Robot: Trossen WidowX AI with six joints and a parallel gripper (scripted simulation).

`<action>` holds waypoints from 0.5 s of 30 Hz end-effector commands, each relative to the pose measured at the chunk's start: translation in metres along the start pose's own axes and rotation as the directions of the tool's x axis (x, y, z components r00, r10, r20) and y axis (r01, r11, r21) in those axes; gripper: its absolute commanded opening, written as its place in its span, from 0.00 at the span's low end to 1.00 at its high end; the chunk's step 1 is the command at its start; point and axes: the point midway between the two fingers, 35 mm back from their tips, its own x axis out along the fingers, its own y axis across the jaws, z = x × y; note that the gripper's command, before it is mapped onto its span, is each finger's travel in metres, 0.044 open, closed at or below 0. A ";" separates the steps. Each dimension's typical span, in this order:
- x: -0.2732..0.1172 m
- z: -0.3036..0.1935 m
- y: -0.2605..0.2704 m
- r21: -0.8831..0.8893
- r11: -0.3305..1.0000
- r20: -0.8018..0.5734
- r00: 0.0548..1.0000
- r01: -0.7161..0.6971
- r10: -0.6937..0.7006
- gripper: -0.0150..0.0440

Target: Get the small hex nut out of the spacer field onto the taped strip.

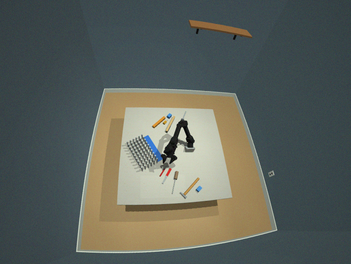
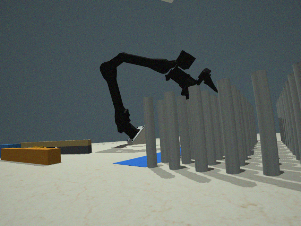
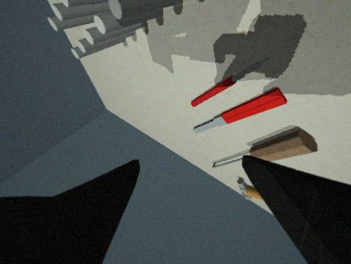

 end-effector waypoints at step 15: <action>0.041 -0.113 -0.094 0.639 0.751 0.050 0.965 0.166 -0.256 1.00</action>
